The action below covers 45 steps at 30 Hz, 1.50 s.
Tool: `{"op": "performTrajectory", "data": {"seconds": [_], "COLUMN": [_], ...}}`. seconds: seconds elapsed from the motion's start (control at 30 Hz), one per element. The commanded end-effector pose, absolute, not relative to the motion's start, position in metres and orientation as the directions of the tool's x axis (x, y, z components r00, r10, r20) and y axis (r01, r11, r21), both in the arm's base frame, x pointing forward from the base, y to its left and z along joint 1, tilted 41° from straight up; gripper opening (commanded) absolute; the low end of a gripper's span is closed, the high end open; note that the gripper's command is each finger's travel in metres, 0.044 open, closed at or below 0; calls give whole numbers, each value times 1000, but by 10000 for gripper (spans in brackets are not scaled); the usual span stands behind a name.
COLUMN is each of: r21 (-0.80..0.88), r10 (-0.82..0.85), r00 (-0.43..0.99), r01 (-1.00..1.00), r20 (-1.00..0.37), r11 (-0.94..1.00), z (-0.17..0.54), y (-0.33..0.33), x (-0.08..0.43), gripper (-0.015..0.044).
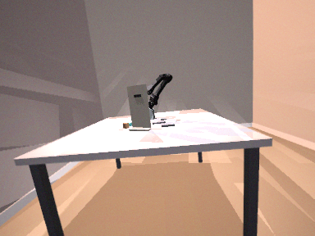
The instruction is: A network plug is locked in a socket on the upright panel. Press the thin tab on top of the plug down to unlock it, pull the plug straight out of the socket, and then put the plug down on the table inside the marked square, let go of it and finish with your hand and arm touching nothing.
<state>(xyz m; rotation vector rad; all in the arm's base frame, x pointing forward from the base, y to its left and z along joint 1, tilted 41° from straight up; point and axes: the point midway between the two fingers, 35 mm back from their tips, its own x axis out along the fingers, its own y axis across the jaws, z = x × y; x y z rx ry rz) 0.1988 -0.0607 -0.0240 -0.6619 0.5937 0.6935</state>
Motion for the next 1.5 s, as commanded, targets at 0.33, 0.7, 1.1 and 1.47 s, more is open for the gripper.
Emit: {"op": "performTrajectory", "data": {"seconds": [0.33, 0.7, 1.1, 1.47], "r21": [-361, -363, -350, -348], "r10": [375, 375, 377, 372], "r00": [636, 640, 631, 632], "r01": [-727, -724, -728, -725], "r20": [-674, -670, -678, -680], "r11": [584, 587, 589, 594], "z": [-10, 1, 15, 41], "y": [-69, -73, -91, -115], "x": [197, 193, 193, 190], "gripper": [156, 156, 156, 156]}}
